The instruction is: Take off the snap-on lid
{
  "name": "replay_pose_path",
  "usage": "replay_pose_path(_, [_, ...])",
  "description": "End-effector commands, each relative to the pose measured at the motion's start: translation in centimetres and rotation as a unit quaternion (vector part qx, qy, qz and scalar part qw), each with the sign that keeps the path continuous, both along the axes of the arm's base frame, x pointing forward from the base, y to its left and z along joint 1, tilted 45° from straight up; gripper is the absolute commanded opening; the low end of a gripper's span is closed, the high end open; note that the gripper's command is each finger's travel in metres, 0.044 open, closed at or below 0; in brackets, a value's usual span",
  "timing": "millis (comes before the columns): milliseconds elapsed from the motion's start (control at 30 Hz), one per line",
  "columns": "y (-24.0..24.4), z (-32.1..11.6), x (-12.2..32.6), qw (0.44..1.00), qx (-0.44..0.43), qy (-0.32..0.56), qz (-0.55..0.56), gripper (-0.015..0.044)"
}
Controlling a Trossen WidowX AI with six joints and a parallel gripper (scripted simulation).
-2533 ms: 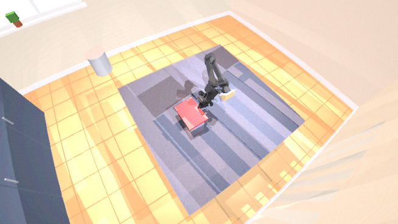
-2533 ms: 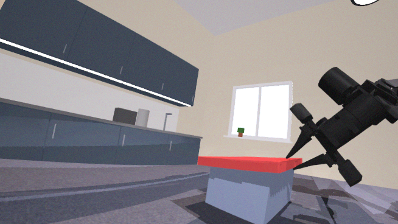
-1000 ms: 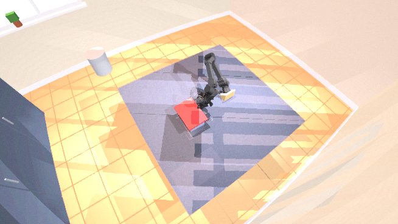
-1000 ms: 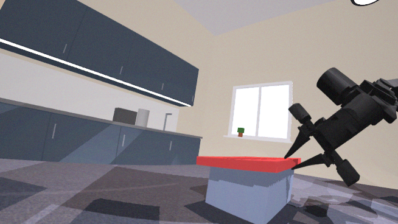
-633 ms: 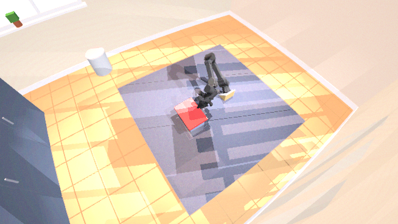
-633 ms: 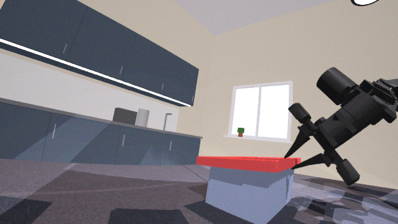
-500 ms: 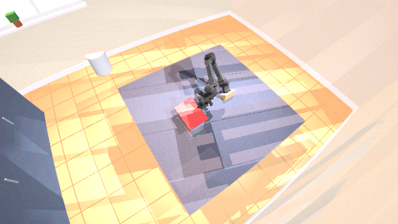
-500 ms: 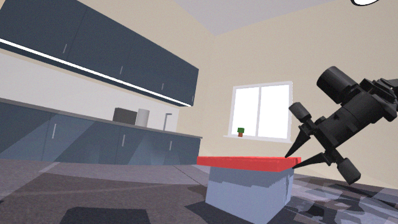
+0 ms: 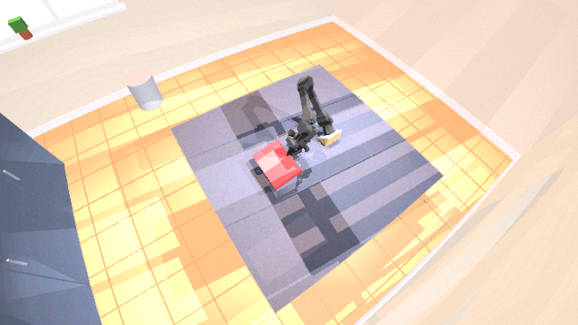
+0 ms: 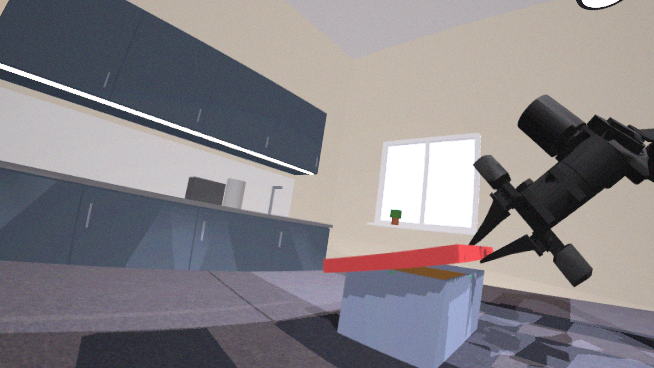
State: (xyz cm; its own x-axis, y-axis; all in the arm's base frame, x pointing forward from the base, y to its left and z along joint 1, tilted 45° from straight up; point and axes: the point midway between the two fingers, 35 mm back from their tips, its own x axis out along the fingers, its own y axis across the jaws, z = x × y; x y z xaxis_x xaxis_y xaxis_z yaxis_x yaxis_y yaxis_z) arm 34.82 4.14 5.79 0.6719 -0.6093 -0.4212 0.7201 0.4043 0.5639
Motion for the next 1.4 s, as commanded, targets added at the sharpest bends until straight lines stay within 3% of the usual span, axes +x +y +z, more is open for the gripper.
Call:
replay_pose_path(0, [0.8, 0.9, 0.5, 1.000, 0.004, -0.011, 0.002, 0.0000])
replay_pose_path(1367, [4.4, 4.8, 1.7, 1.000, 0.004, -0.010, 0.002, 0.0000])
